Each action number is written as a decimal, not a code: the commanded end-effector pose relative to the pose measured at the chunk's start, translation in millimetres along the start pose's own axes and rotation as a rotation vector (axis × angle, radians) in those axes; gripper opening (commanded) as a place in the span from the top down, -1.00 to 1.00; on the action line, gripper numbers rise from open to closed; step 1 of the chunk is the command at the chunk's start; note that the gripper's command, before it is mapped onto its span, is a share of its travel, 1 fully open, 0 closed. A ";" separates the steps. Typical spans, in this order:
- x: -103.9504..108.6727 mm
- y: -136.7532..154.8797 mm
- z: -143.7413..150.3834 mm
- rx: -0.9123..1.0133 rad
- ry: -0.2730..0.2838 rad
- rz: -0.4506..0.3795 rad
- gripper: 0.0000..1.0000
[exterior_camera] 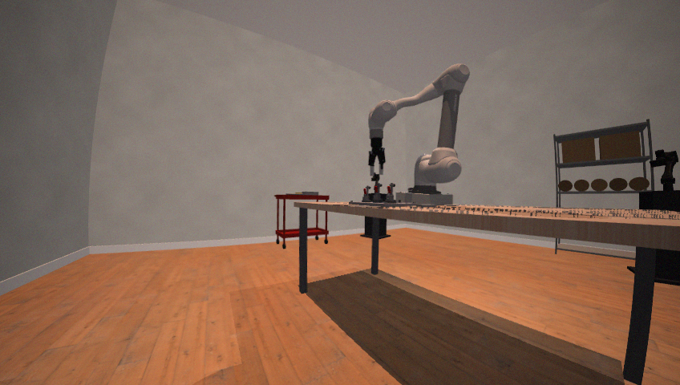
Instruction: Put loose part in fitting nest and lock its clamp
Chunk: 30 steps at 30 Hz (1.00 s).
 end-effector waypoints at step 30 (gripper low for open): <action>0.1 -1.4 -109.8 0.000 0.000 0.000 -0.25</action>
Point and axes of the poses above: the point where the finger pads meet when closed, its own x axis back along the fingers, its own z axis across the jaws, y = z × x, the point moved 5 cm from there along x, back along the fingers, and after that the axes turned 5 degrees about x, right-handed, at the moved point
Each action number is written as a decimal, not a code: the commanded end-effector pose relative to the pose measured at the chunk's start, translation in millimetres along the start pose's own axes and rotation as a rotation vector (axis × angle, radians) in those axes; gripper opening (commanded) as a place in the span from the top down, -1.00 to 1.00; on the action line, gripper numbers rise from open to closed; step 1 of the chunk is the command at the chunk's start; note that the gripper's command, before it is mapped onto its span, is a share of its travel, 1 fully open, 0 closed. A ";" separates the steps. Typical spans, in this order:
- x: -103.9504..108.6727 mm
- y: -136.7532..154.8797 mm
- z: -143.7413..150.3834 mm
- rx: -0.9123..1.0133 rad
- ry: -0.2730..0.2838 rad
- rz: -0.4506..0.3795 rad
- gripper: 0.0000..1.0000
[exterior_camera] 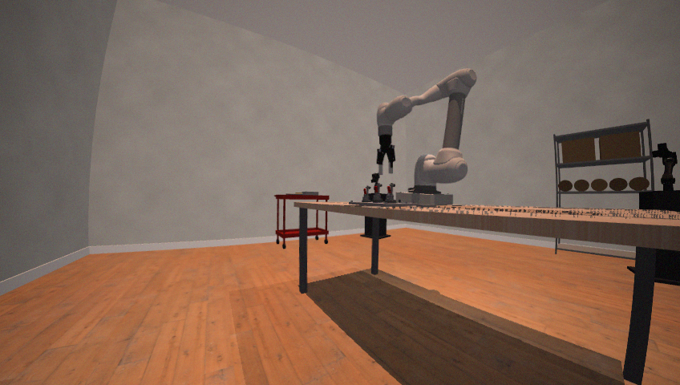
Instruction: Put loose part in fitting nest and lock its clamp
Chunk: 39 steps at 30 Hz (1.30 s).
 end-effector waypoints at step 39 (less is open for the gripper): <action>-0.6 -4.9 -289.1 -0.002 0.003 -0.001 -0.25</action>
Point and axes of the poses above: the point where the finger pads meet when closed, its own x axis back along the fingers, its own z axis across the jaws, y = z × x, the point moved 5 cm from there along x, back along the fingers, and after that the axes turned 5 degrees about x, right-handed, at the moved point
